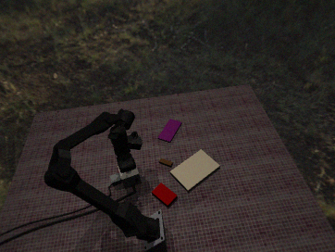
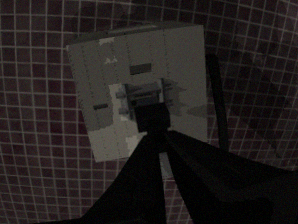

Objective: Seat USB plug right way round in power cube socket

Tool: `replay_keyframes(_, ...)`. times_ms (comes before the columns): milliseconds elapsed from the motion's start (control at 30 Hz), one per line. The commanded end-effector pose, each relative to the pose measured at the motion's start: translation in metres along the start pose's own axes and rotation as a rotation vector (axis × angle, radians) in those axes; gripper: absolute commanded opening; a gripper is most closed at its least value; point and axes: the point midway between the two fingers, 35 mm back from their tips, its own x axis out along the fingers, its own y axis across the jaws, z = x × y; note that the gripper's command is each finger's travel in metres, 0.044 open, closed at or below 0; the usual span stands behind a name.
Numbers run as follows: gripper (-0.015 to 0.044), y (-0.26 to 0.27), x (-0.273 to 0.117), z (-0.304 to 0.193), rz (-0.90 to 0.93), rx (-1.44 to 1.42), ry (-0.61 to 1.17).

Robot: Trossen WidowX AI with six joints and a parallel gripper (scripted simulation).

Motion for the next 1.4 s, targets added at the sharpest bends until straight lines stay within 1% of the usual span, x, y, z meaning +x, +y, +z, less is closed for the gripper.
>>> replay_keyframes(0, 0.0, 0.0004, 0.0008, -0.0003, 0.002, 0.003, 0.003)
replay_keyframes(1367, 0.0, 0.0004, 0.0057, 0.0, 0.003, 0.003, 0.004)
